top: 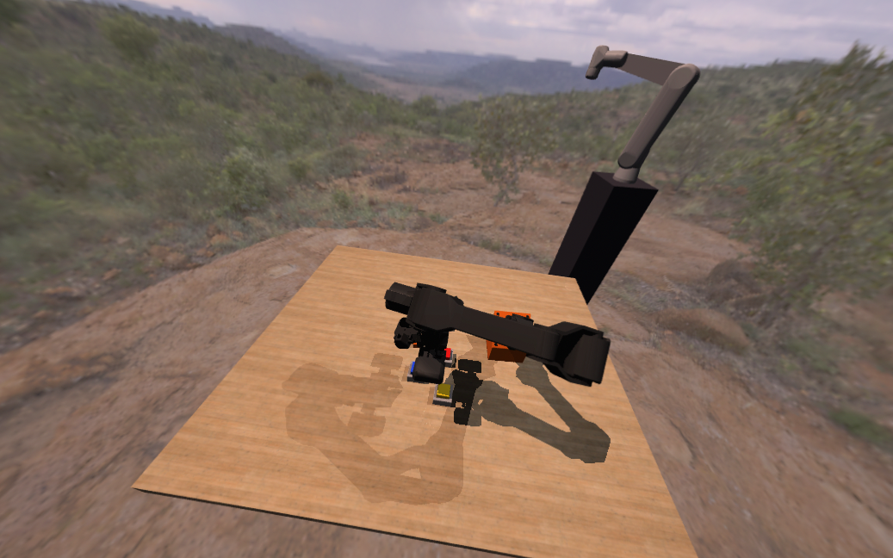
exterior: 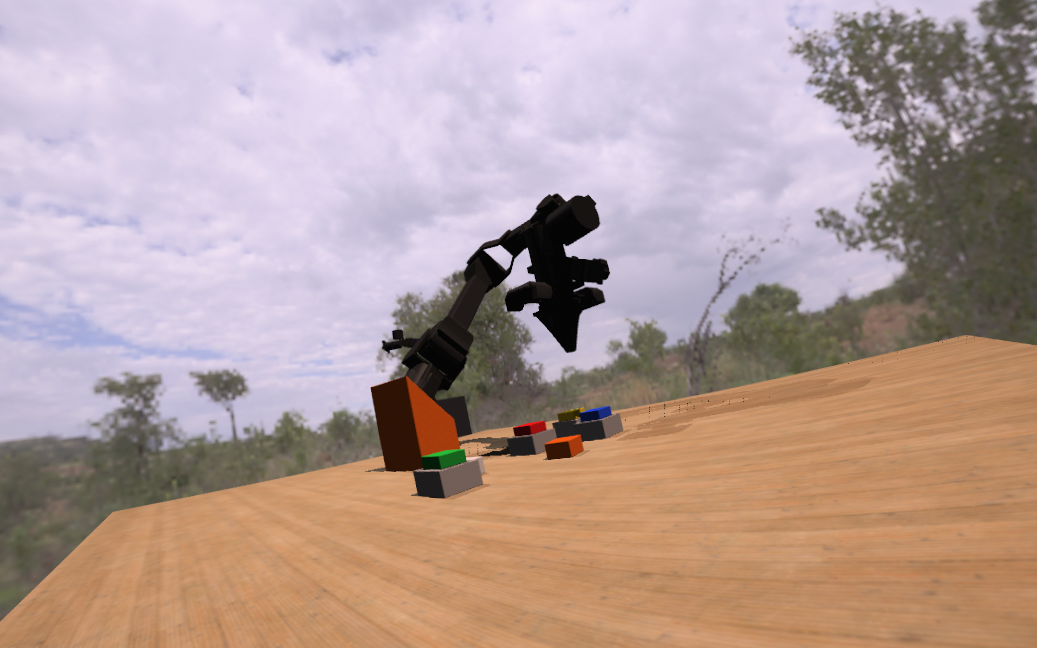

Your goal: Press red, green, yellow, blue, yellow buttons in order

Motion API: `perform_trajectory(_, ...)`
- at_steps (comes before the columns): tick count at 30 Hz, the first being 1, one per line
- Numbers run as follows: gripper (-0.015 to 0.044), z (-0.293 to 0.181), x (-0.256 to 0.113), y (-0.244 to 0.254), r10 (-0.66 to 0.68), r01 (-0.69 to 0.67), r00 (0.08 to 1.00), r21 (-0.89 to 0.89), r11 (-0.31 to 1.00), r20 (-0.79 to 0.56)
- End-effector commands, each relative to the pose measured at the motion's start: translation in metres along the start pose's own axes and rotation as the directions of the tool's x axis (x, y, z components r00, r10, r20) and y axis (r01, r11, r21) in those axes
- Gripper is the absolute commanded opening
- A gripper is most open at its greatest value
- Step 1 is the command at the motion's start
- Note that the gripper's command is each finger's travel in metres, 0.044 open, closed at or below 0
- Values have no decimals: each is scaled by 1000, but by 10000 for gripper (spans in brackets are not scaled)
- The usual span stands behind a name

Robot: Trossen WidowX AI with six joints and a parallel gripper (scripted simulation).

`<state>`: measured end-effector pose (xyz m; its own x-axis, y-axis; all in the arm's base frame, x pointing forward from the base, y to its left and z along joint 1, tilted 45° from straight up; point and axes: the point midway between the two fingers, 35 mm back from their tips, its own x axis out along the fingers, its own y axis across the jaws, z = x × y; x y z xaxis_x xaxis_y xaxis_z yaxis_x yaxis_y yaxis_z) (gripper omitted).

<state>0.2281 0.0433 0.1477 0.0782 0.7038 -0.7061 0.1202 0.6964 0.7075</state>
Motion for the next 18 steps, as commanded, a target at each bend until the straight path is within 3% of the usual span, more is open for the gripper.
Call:
perform_trajectory(1,20,36,1,-29,-3,3,1000,1,1000,-4)
perform_trajectory(9,20,42,4,-34,-4,4,1000,0,1000,-4)
perform_trajectory(14,20,42,61,-34,-1,1,1000,-1,1000,-3)
perform_trajectory(18,20,42,63,-34,0,0,1000,-1,1000,-3)
